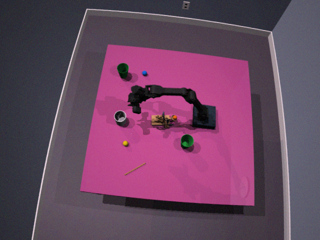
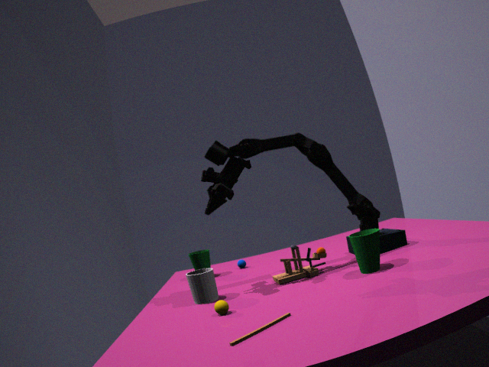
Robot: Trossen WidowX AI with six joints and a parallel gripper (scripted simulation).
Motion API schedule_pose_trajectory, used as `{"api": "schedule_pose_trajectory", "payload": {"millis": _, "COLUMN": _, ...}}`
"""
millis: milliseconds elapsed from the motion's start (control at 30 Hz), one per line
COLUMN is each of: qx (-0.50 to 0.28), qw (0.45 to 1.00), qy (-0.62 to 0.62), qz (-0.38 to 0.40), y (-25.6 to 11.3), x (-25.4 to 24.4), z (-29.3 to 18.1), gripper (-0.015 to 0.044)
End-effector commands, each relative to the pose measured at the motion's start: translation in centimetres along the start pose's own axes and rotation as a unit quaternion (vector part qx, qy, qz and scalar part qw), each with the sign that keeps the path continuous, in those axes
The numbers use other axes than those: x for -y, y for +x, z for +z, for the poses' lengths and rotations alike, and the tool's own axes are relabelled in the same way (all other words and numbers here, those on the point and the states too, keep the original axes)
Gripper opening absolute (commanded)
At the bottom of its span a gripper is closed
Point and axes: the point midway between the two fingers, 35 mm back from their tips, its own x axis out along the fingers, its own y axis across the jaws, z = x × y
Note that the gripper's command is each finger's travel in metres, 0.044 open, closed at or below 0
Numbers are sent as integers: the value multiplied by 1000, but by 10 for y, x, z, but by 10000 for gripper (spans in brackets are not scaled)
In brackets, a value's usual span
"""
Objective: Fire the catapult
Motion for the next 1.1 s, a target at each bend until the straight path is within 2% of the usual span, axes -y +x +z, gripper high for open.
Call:
{"api": "schedule_pose_trajectory", "payload": {"millis": 0, "qx": 0, "qw": 1000, "qy": -3, "qz": 1, "y": 2, "x": 0, "z": 0, "gripper": 20}}
{"api": "schedule_pose_trajectory", "payload": {"millis": 33, "qx": 0, "qw": 1000, "qy": -3, "qz": 1, "y": 2, "x": 0, "z": 0, "gripper": 0}}
{"api": "schedule_pose_trajectory", "payload": {"millis": 367, "qx": -7, "qw": 1000, "qy": -9, "qz": 2, "y": 3, "x": -4, "z": -4, "gripper": 0}}
{"api": "schedule_pose_trajectory", "payload": {"millis": 733, "qx": -115, "qw": 987, "qy": -116, "qz": 8, "y": 7, "x": -57, "z": -66, "gripper": 0}}
{"api": "schedule_pose_trajectory", "payload": {"millis": 1067, "qx": -209, "qw": 951, "qy": -229, "qz": 13, "y": -1, "x": -95, "z": -127, "gripper": 0}}
